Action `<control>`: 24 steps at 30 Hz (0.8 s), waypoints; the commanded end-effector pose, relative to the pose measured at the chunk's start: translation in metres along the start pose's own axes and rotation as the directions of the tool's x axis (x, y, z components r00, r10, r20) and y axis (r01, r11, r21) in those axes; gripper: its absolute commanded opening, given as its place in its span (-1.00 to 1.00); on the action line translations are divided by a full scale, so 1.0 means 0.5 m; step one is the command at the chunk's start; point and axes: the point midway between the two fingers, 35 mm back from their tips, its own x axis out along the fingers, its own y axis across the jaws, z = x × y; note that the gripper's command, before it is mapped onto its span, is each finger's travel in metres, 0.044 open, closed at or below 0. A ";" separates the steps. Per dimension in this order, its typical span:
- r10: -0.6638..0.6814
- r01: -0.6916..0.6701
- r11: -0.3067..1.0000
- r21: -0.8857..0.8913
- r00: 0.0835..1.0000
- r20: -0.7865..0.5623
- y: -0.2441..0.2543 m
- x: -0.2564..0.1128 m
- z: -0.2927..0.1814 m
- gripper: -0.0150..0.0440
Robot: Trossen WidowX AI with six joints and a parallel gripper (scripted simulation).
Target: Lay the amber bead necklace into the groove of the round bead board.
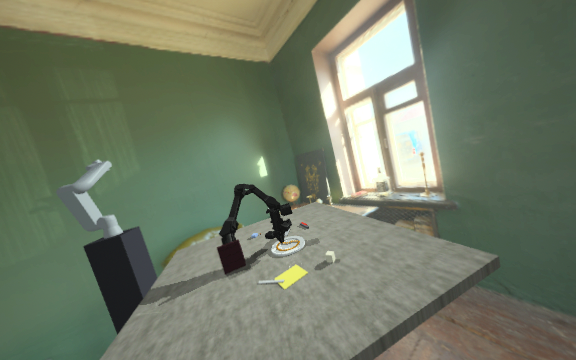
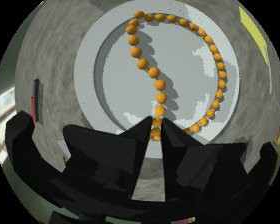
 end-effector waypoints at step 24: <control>0.003 -0.003 1.000 0.008 1.000 -0.005 0.036 -0.012 -0.019 -0.49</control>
